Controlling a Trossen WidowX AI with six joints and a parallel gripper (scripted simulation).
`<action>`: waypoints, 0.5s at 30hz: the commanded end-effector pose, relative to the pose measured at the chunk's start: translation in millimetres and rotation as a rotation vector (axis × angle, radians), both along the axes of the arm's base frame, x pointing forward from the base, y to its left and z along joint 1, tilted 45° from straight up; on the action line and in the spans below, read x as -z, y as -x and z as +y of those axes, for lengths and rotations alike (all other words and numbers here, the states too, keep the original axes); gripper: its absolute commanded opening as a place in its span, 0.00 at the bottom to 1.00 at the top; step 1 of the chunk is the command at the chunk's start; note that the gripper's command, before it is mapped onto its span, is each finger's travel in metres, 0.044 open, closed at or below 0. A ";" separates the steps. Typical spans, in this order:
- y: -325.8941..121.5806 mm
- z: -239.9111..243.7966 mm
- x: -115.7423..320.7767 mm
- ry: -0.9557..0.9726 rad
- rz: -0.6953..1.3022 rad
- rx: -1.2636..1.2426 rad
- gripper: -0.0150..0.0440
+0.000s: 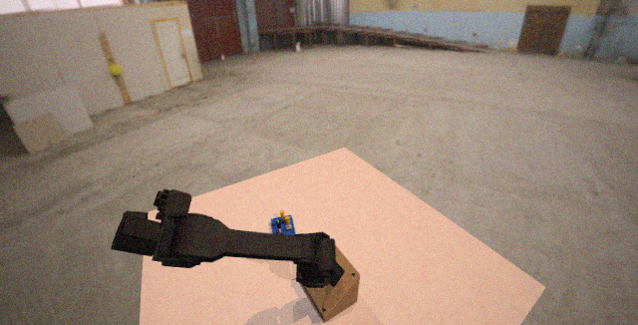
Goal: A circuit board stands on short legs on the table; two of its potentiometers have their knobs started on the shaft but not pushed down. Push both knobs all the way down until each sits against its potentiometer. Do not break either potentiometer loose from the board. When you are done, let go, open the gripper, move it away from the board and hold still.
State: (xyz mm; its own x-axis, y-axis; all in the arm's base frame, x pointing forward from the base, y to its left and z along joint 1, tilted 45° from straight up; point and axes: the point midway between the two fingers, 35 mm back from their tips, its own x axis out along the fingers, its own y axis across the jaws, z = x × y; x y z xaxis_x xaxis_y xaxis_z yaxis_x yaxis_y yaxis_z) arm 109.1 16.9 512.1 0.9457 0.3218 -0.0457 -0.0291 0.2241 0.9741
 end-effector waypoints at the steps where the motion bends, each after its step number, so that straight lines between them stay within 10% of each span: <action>1: -1.0 1.1 0.5 0.004 0.003 0.000 0.89; 15: -91.1 50.3 53.4 0.221 0.231 0.067 0.26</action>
